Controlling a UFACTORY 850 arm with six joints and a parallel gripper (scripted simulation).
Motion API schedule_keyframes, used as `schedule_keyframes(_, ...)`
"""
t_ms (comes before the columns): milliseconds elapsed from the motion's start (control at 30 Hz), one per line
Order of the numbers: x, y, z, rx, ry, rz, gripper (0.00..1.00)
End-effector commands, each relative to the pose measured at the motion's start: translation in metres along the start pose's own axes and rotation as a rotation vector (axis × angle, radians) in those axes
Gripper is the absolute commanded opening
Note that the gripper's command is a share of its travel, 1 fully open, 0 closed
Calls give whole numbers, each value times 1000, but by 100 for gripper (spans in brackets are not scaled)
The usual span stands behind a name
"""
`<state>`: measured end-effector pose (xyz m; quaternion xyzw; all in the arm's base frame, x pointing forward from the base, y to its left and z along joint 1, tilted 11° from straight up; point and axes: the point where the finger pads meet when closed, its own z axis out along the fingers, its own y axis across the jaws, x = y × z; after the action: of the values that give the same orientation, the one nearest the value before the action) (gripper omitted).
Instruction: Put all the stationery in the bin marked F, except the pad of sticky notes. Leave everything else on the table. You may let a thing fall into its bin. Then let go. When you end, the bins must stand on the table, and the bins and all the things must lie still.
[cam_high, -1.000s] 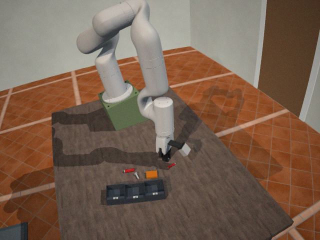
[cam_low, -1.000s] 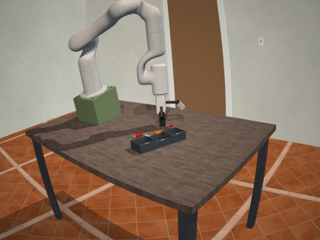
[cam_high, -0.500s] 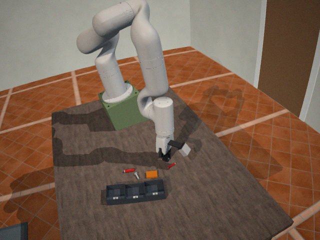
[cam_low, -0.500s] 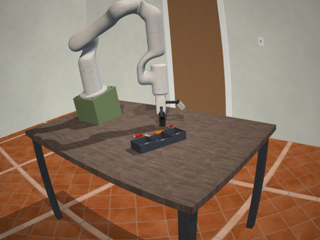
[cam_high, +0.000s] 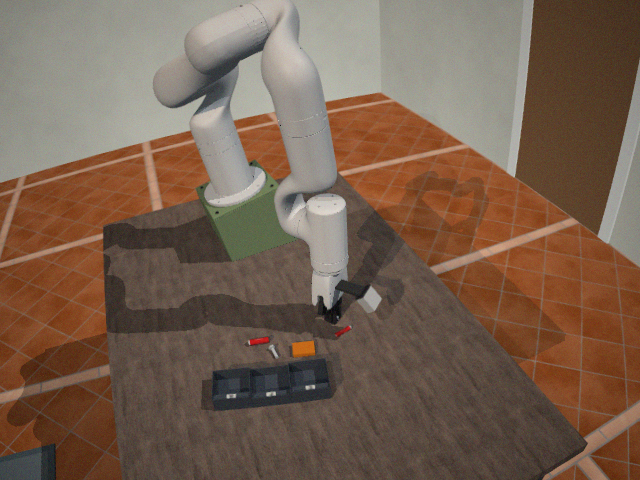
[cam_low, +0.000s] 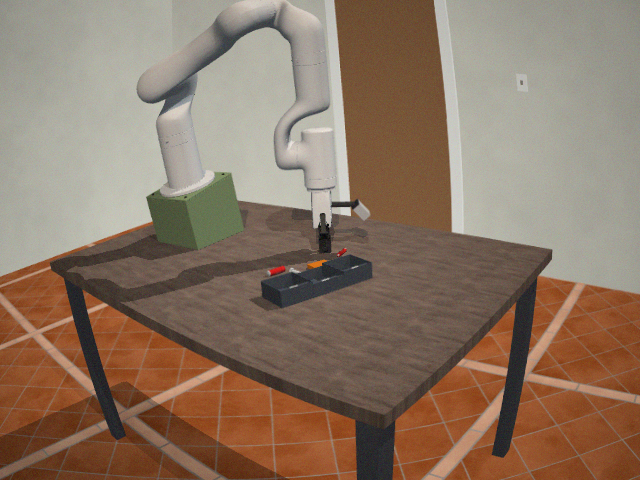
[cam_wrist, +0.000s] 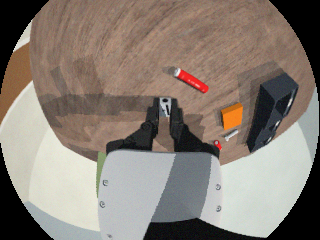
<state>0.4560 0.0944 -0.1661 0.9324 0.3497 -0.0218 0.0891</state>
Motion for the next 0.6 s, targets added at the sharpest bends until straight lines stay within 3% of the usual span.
schedule_keyframes(0, 1, 0, -4, 0, 1, 0, 0)
schedule_keyframes(567, 1, 0, -54, 0, 1, 0, 0)
